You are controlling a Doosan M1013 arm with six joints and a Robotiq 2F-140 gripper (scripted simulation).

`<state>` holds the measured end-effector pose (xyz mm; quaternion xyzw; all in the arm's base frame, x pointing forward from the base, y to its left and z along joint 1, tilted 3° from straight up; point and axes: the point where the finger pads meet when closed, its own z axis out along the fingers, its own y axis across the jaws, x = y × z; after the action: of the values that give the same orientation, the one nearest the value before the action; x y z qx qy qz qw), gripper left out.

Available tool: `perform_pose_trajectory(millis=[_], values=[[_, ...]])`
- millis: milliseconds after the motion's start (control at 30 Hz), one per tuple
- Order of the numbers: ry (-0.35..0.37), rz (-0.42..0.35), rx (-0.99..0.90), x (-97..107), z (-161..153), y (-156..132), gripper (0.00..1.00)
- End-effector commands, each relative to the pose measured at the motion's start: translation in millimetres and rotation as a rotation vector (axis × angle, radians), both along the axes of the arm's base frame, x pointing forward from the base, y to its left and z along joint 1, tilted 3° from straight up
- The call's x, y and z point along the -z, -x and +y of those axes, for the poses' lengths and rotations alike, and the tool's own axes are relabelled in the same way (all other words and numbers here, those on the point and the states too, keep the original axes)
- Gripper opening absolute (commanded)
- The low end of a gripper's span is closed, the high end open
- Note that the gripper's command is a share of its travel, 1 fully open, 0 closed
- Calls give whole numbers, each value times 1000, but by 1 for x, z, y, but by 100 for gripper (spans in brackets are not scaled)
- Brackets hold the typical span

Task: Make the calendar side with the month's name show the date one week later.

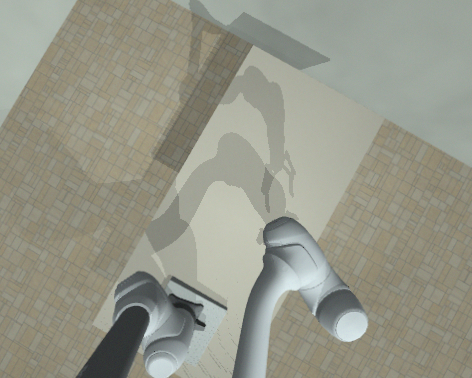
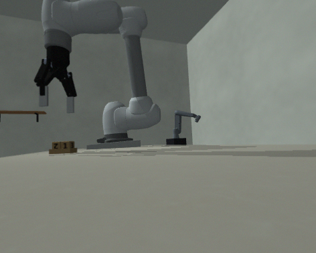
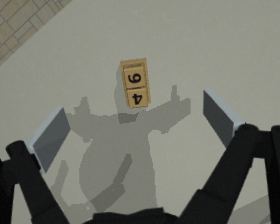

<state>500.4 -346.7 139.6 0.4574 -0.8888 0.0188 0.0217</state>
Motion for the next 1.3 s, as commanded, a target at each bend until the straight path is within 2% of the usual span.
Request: perform_pose_trajectory(millis=[0, 67, 133, 267, 300, 1267], values=[[-1, -1, 0, 6, 0, 0, 100], [-2, -2, 0, 19, 0, 0, 100], [-2, -2, 0, 19, 0, 0, 100], [-3, -3, 1, 32, 0, 0, 100], [-3, -3, 1, 32, 0, 0, 36], [-3, -3, 1, 32, 0, 0, 36]])
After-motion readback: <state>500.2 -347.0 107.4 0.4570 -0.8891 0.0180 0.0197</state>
